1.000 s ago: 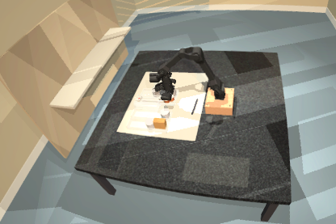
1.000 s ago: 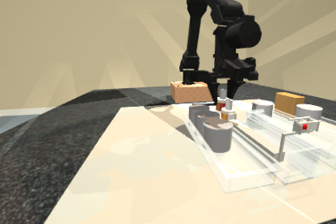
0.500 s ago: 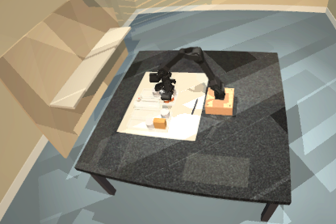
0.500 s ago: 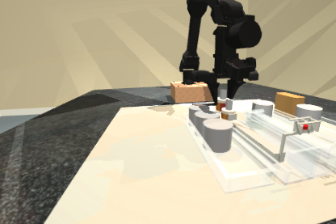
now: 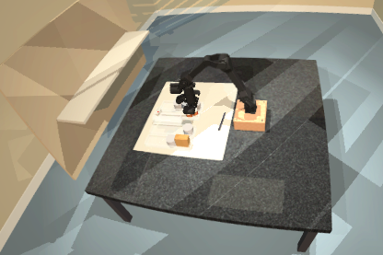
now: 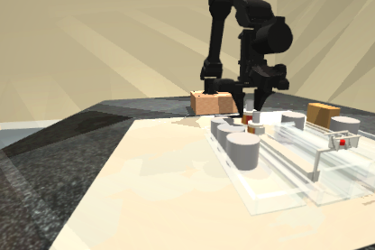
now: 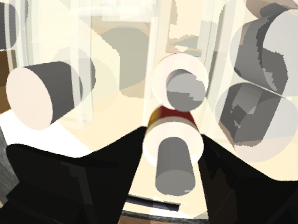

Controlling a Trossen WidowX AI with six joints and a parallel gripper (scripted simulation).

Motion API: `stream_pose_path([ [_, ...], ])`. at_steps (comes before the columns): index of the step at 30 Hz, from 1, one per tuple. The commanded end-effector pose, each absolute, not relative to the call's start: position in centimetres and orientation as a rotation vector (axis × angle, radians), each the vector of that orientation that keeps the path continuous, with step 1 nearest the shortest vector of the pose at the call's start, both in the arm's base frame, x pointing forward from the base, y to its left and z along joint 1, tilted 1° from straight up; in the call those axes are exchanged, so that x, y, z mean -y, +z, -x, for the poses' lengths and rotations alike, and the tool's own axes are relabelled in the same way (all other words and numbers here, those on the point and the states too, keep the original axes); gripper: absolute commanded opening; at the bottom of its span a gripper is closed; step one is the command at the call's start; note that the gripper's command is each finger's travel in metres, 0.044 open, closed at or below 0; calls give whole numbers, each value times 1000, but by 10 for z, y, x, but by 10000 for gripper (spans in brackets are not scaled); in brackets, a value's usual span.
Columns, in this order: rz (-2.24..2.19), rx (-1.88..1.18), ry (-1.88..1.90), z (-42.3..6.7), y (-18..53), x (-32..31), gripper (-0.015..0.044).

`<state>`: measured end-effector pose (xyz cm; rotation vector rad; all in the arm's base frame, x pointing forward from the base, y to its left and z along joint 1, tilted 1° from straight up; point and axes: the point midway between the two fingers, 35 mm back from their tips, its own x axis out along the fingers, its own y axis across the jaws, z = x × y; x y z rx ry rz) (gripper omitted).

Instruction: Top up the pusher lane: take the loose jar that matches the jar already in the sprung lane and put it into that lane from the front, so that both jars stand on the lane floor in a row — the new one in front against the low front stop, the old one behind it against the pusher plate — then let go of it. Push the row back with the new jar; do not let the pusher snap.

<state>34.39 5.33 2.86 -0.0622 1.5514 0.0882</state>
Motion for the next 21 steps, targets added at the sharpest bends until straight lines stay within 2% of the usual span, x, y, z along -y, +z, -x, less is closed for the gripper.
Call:
stream_pose_path([
  [1,63,-1527,95,-351,31,-55,0],
  [21,63,-1527,95,-351,26,-55,0],
])
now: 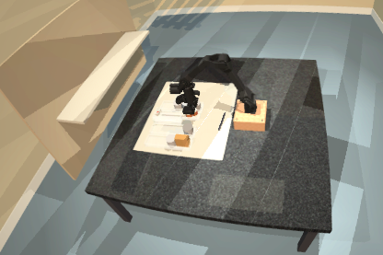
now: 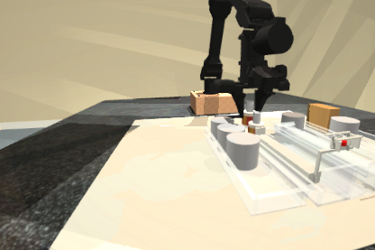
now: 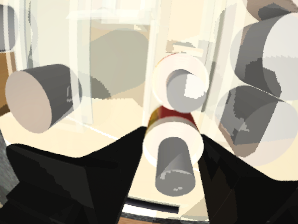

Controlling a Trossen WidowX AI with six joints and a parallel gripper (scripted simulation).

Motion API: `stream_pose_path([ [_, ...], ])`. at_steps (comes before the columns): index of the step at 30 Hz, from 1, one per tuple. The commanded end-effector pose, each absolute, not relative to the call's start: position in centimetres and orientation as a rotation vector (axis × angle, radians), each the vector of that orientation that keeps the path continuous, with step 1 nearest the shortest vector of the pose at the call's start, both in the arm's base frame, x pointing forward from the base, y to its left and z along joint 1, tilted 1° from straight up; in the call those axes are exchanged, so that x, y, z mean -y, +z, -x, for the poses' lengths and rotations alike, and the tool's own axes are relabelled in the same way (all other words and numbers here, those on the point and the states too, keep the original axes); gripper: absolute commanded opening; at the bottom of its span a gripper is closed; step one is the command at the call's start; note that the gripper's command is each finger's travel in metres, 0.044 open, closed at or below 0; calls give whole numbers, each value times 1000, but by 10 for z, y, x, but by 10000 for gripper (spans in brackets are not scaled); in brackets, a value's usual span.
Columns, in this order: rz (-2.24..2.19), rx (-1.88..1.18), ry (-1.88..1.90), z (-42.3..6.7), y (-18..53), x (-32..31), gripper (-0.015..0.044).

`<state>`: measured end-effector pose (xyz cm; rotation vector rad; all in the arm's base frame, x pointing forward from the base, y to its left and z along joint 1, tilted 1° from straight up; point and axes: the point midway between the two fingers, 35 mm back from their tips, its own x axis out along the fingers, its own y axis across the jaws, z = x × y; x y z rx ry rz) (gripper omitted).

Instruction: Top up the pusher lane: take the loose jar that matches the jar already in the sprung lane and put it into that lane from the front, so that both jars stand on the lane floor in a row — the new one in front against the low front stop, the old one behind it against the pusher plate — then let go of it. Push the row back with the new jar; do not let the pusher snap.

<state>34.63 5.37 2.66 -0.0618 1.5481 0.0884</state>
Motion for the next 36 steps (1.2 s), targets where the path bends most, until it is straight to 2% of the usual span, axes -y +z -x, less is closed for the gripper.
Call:
stream_pose_path([
  [1,63,-1527,95,-351,26,-55,0],
  [36,63,-1527,95,-351,15,-55,0],
])
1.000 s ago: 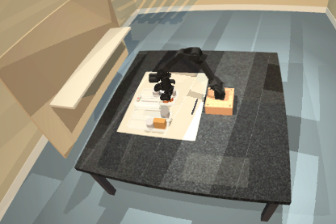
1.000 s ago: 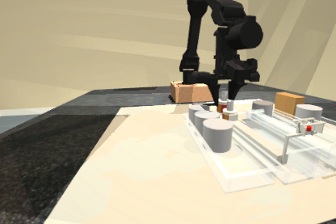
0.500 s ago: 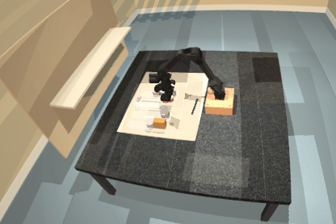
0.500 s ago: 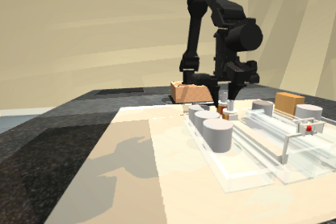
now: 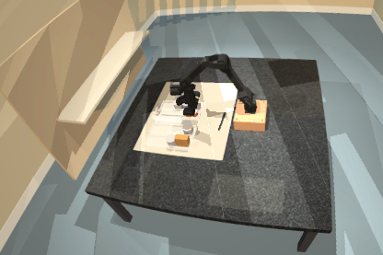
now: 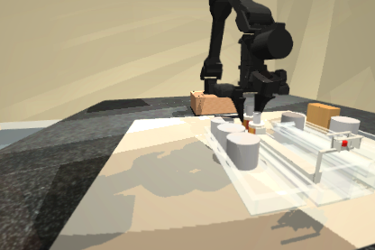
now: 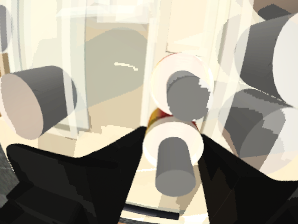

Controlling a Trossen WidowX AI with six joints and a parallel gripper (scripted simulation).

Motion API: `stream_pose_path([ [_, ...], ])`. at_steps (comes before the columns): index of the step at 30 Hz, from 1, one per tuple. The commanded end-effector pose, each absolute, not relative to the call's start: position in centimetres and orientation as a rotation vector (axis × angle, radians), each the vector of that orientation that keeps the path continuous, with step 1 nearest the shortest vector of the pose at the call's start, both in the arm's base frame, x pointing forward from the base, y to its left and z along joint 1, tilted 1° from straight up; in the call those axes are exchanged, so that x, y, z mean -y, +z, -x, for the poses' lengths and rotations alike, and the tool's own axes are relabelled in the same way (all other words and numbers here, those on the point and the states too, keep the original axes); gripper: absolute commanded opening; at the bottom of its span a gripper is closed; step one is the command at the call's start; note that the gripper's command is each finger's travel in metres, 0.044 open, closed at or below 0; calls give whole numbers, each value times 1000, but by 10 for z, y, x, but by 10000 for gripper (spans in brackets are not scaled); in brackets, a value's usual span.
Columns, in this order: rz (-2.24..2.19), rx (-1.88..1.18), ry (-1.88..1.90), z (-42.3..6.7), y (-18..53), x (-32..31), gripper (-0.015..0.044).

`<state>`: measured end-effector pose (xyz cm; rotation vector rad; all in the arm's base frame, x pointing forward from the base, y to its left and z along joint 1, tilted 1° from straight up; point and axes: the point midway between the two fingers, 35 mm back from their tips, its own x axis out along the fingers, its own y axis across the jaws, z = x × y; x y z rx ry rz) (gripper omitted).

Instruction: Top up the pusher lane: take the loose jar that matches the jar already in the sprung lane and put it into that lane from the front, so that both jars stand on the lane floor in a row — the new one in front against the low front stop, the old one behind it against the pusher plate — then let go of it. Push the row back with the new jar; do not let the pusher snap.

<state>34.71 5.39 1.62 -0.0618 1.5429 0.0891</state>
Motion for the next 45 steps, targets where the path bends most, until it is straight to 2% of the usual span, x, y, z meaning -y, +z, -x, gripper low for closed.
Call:
stream_pose_path([
  [1,63,-1527,95,-351,15,-55,0],
  [45,63,-1528,95,-347,6,-55,0],
])
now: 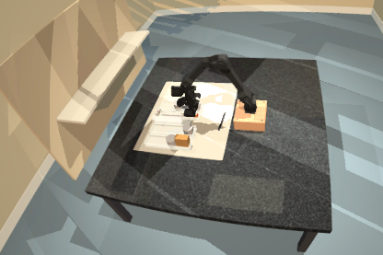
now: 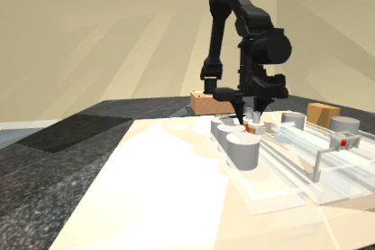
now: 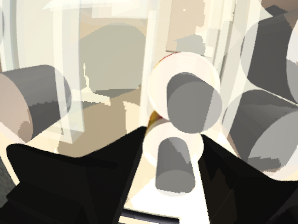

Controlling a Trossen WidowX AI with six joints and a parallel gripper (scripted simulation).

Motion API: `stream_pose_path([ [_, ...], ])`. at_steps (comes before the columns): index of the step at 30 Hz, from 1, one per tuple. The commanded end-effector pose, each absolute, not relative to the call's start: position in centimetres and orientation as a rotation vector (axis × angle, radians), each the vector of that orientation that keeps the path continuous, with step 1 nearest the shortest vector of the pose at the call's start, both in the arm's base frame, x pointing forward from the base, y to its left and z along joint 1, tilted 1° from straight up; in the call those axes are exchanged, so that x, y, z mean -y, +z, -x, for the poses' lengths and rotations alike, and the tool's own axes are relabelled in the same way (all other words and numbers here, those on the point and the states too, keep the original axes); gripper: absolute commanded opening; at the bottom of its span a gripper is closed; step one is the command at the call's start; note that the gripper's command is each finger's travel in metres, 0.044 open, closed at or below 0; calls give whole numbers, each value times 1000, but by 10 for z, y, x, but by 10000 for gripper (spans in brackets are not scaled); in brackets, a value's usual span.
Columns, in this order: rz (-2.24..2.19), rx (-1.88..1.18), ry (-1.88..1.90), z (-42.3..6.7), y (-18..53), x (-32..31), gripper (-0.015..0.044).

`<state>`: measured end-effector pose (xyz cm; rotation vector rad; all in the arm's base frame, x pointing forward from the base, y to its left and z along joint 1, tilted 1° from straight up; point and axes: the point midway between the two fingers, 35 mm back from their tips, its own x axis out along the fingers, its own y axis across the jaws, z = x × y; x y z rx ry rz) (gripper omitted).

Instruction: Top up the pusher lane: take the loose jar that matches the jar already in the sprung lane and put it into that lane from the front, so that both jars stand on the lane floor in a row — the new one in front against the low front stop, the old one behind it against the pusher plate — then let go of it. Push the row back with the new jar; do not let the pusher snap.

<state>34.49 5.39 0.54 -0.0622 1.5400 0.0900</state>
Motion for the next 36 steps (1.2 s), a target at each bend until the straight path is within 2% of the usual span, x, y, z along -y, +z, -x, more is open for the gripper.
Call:
stream_pose_path([
  [1,63,-1528,95,-347,6,-55,0],
  [36,63,-1528,95,-338,5,-53,0],
])
